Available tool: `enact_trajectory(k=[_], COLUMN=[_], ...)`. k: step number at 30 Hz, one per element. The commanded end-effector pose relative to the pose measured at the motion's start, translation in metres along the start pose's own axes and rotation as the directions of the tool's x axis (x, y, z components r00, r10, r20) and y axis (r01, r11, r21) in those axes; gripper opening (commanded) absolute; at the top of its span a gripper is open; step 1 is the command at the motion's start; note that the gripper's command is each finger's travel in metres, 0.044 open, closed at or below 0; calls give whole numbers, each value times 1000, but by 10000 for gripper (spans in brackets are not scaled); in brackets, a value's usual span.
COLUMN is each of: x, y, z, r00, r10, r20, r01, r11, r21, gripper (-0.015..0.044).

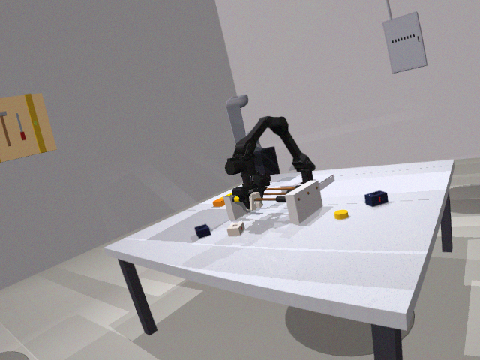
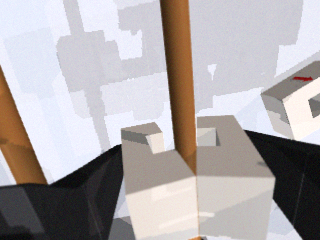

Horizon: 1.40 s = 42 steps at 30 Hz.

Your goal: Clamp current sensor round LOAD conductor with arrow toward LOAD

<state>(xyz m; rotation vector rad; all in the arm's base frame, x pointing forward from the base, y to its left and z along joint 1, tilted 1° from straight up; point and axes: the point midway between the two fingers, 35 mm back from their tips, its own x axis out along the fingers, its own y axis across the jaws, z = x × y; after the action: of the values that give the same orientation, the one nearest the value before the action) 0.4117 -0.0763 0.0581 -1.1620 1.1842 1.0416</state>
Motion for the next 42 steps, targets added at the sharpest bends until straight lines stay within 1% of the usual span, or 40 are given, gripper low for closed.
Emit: enact_trajectory(k=[1,8,42], x=[-1,-1,-1], y=[0,0,0], z=[0,0,0], r00=[1000,1000,1000], r10=[-1,-1,-1], r20=[0,0,0], r01=[1,1,1], r11=[1000,1000,1000], r21=[0,0,0], gripper=[182,0,0])
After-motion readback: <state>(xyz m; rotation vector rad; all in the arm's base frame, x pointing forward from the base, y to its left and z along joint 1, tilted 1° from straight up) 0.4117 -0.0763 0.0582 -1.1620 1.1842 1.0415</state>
